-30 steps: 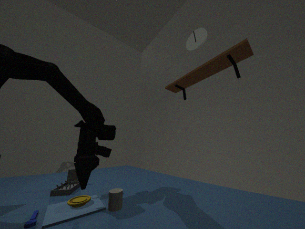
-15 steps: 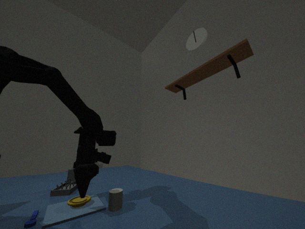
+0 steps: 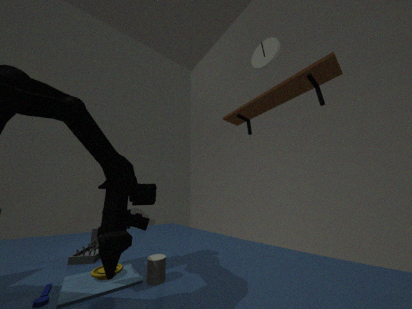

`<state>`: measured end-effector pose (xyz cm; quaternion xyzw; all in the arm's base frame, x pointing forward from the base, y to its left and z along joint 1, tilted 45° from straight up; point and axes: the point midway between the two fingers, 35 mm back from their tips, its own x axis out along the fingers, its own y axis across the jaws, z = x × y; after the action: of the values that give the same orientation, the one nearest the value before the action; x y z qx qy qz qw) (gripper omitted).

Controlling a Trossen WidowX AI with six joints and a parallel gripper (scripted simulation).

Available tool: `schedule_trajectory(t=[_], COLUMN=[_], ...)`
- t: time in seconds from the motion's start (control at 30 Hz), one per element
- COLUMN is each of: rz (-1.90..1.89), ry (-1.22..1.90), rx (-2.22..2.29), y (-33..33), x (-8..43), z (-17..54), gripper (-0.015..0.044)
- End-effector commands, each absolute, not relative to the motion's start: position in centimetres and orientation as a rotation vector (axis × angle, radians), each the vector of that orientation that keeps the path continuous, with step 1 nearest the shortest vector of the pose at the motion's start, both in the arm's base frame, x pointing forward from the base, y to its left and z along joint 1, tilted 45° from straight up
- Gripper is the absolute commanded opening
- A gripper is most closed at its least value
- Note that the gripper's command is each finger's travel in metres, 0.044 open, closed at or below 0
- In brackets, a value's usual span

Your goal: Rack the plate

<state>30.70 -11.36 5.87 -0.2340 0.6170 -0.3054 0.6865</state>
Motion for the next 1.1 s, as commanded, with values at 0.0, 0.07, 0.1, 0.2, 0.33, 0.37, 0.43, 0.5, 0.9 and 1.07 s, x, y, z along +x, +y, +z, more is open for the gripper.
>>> schedule_trajectory(t=[0.0,0.07,0.1,0.2,0.33,0.37,0.43,0.5,0.9,1.07], rz=[-0.684,-0.684,-0.684,-0.684,-0.684,-0.684,-0.684,-0.684,-0.673,-0.666], ry=[1.392,1.392,1.392,1.392,1.392,1.392,1.392,1.392,1.394,1.395], rx=[-0.536,-0.536,-0.536,-0.536,-0.536,-0.536,-0.536,-0.536,-0.528,-0.523], y=[-11.7,-11.7,-11.7,-11.7,-11.7,-11.7,-11.7,-11.7,-9.7,-7.8], x=[30.5,30.5,30.5,30.5,30.5,30.5,30.5,30.5,31.2,31.6], z=[5.3,5.3,5.3,5.3,5.3,5.3,5.3,5.3,6.9,8.4], gripper=[0.0400,0.0393,0.0387,0.0379,0.0372,0.0366,0.0352,0.0339,0.0102,0.0000])
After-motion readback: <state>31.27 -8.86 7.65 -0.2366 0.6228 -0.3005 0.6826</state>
